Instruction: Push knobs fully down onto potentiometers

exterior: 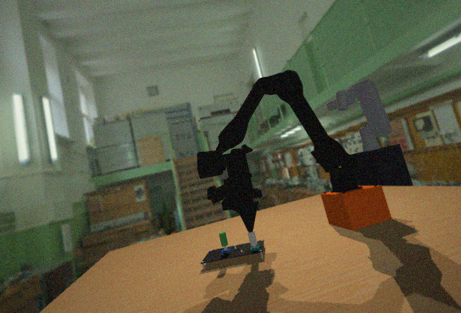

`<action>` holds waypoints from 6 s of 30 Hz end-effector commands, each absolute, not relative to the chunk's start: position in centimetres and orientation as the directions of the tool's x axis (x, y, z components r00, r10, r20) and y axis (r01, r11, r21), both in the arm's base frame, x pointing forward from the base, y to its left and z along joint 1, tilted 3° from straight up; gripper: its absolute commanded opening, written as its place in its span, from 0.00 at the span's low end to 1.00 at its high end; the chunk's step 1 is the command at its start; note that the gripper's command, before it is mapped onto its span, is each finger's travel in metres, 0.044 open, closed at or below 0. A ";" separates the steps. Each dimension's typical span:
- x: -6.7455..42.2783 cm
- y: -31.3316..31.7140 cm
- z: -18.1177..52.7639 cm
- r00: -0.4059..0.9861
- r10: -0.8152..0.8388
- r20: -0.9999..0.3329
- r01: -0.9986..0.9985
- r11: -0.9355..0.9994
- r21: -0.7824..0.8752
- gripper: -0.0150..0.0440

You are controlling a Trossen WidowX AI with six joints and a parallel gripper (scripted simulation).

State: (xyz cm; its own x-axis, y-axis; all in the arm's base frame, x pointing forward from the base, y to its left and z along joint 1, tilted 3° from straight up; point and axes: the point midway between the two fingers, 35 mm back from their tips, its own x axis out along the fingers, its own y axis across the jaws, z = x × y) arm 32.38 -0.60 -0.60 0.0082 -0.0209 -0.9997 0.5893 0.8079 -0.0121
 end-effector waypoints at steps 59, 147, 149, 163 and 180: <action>34.7 -2.5 3.2 0.042 0.012 -0.999 0.293 0.956 0.024 0.25; 39.0 -5.2 5.6 -0.004 -0.028 -1.000 -0.590 -0.807 0.026 0.25; 39.0 -5.2 5.3 -0.004 -0.028 -1.000 -0.590 -0.807 0.026 0.25; 39.0 -5.2 3.6 -0.005 -0.028 -1.000 -0.590 -0.807 0.026 0.25; 39.0 -5.3 1.5 -0.005 -0.028 -1.000 -0.590 -0.807 0.026 0.25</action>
